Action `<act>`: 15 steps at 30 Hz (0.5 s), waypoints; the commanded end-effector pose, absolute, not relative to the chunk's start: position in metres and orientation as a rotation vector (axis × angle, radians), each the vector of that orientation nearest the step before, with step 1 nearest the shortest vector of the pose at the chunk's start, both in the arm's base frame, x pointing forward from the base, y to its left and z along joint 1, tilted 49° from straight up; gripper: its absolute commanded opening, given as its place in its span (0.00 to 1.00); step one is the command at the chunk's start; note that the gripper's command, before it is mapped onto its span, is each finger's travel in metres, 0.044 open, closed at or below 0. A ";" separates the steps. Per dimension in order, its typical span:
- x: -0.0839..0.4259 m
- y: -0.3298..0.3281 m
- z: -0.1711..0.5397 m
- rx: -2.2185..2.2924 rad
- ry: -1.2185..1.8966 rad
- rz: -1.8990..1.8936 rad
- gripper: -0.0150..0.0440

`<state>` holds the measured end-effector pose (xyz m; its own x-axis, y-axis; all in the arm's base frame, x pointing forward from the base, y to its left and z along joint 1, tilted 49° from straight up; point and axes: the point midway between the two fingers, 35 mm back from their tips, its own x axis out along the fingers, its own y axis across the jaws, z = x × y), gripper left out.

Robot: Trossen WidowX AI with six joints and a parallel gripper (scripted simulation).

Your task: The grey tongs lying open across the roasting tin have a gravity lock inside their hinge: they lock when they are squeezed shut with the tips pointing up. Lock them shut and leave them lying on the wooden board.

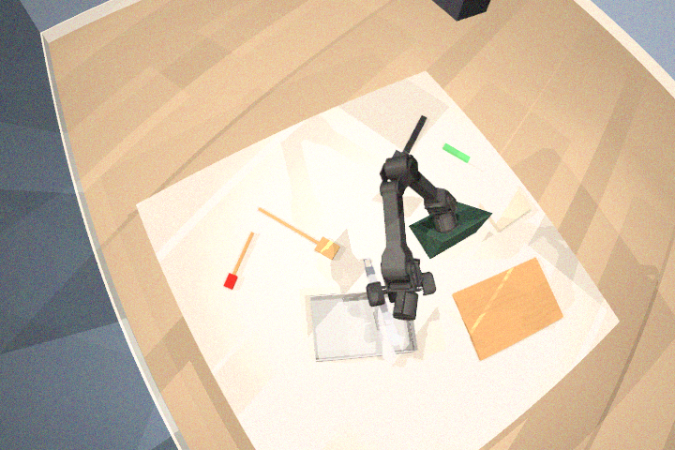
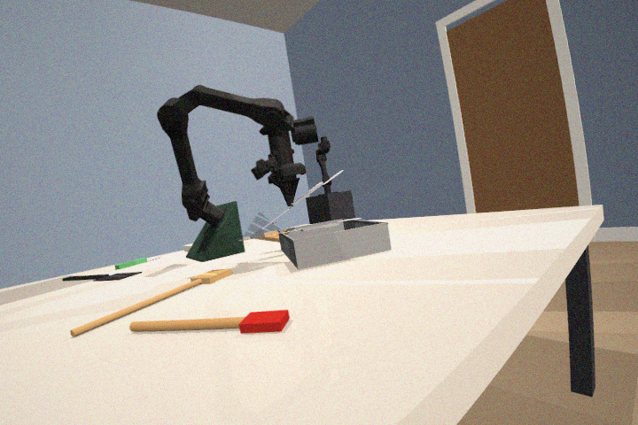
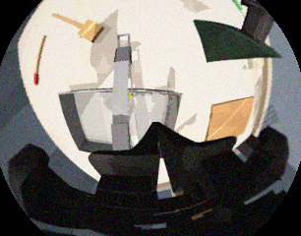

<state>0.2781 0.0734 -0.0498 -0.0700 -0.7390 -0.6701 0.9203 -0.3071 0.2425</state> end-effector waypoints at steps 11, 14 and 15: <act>0.277 0.054 -0.066 0.851 0.288 -1.685 0.00; 0.276 0.051 -0.069 0.851 0.288 -1.685 0.00; 0.276 0.049 -0.070 0.851 0.288 -1.685 0.00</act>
